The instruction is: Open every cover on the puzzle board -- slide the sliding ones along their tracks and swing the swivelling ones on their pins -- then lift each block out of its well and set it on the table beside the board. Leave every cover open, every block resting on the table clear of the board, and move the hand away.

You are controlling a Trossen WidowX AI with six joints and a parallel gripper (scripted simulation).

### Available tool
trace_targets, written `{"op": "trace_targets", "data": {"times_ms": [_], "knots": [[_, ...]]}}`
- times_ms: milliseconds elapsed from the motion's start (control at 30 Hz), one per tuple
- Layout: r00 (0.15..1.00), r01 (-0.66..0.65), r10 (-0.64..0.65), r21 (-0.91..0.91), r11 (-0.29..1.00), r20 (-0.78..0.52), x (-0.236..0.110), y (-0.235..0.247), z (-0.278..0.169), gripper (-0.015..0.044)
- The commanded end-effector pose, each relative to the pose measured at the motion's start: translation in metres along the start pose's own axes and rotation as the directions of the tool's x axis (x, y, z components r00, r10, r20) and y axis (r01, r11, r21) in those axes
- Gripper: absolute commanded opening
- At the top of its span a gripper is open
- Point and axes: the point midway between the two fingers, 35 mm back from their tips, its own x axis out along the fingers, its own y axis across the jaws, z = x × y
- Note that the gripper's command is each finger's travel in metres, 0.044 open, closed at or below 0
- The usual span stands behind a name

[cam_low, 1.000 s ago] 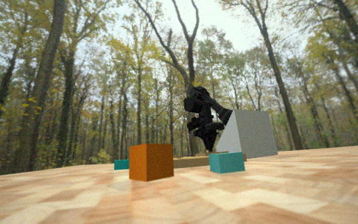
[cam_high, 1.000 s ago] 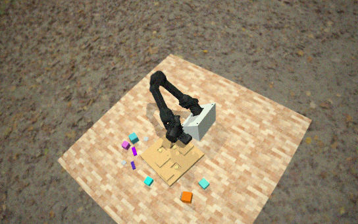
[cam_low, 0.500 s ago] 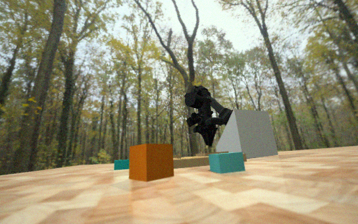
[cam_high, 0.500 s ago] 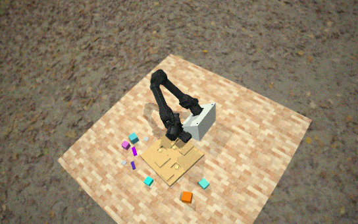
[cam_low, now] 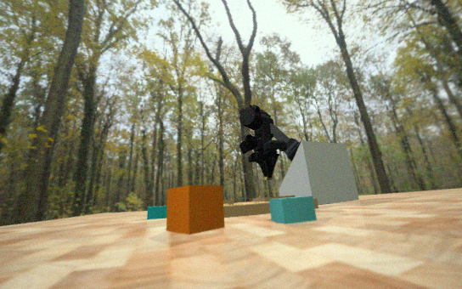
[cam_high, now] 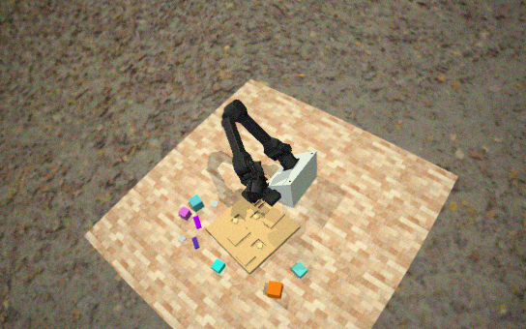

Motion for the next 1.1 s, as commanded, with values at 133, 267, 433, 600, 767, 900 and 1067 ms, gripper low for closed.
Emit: {"op": "trace_targets", "data": {"times_ms": [133,267,433,600,767,900,1067], "knots": [[1.0,-0.006,0.006,0.007,1.0,0.002,-0.017,0.002,0.001,0.008],[1.0,-0.008,0.008,0.007,1.0,0.003,-0.021,0.012,0.01,0.008],[1.0,-0.011,0.011,0.007,1.0,0.004,-0.026,0.027,0.021,0.008],[1.0,-0.013,0.013,0.007,1.0,0.004,-0.03,0.042,0.03,0.008],[1.0,-0.016,0.016,0.008,1.0,0.004,-0.034,0.059,0.039,0.008],[1.0,-0.017,0.017,0.008,1.0,0.005,-0.036,0.072,0.045,0.008],[1.0,-0.019,0.019,0.008,1.0,0.005,-0.038,0.09,0.052,0.008]]}}
